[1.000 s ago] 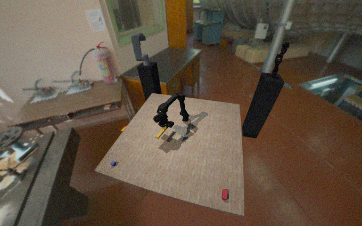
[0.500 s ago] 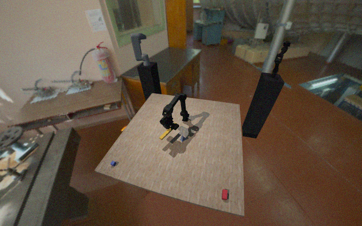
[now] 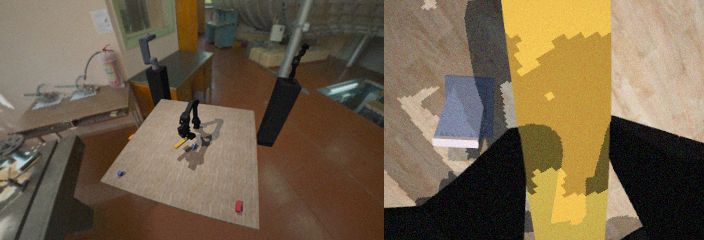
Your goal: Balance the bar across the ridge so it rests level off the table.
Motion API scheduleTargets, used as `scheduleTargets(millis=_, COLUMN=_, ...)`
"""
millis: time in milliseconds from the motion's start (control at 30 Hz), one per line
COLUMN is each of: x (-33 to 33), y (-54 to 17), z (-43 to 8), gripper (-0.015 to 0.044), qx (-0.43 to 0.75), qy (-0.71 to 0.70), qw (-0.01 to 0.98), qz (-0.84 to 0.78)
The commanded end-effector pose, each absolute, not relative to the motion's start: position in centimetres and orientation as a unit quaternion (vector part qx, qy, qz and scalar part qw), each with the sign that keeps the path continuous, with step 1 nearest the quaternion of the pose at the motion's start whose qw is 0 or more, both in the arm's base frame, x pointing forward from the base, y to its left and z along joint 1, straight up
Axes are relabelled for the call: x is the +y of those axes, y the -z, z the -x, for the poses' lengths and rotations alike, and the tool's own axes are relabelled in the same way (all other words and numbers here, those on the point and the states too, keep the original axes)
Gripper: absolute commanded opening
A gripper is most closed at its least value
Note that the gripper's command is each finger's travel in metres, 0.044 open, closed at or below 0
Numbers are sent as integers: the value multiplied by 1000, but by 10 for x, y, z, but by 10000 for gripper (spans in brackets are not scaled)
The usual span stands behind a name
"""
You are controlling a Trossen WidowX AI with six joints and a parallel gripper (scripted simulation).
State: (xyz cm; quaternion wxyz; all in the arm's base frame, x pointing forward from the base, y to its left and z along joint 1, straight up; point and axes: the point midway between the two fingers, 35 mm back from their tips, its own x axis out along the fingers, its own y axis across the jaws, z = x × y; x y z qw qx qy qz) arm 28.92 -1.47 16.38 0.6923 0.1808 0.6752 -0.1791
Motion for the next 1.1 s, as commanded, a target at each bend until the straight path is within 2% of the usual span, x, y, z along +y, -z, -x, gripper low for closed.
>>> scheduleTargets(millis=0, x=1, y=-164, z=-287, gripper=0, qx=672, qy=191, qw=688, qz=-195)
scheduleTargets(millis=600, x=68, y=-164, z=-272, gripper=0, qx=657, qy=239, qw=670, qz=-248)
scheduleTargets(millis=1067, x=73, y=-149, z=-273, gripper=0, qx=656, qy=241, qw=670, qz=-250)
